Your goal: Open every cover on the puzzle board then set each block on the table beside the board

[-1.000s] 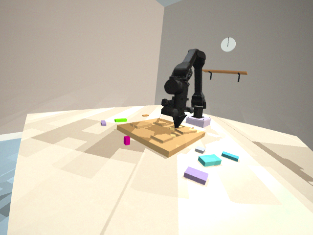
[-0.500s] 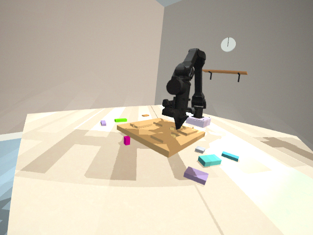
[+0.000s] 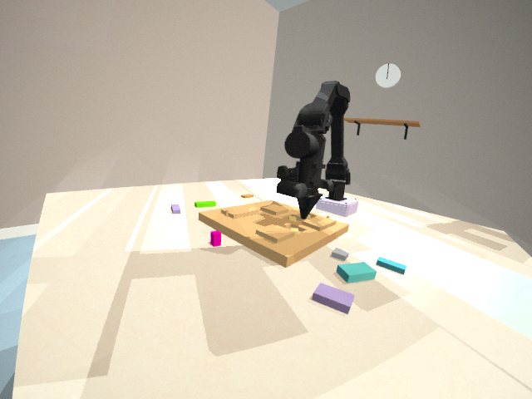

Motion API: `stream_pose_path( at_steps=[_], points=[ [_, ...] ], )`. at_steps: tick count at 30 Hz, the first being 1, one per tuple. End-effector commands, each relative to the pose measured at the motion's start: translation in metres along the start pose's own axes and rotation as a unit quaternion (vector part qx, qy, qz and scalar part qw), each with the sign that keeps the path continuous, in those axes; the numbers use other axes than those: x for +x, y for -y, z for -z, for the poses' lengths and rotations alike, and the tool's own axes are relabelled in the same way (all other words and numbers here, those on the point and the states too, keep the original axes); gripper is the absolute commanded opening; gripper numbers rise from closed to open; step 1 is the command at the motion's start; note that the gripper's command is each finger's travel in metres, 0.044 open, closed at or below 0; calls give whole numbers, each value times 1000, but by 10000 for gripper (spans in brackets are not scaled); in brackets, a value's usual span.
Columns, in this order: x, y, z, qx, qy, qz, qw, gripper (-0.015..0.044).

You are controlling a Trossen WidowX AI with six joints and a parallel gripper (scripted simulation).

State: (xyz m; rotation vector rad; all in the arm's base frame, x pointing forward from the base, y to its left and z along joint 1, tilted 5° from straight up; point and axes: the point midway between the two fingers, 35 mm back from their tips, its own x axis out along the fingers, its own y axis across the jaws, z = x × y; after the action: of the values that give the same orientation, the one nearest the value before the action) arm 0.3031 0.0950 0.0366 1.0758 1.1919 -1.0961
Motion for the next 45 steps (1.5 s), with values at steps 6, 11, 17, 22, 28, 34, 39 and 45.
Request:
stream_pose_path(
  at_steps=[6, 11, 17, 22, 28, 34, 39, 45],
  points=[
    [-14, -3, 1, 2, 0, -5, 1000, 0],
    [-21, -3, 1, 2, 0, -5, 1000, 0],
    [-29, -3, 1, 2, 0, -5, 1000, 0],
    [-35, -3, 1, 2, 0, -5, 1000, 0],
    [-43, -2, 2, 2, 0, -5, 1000, 0],
    [-38, -14, -17, -100, 0, 1, 995, 0],
    [-41, -27, -40, -211, 0, 0, 978, 0],
    [-44, -40, -70, -340, 2, -2, 940, 0]
  ],
)
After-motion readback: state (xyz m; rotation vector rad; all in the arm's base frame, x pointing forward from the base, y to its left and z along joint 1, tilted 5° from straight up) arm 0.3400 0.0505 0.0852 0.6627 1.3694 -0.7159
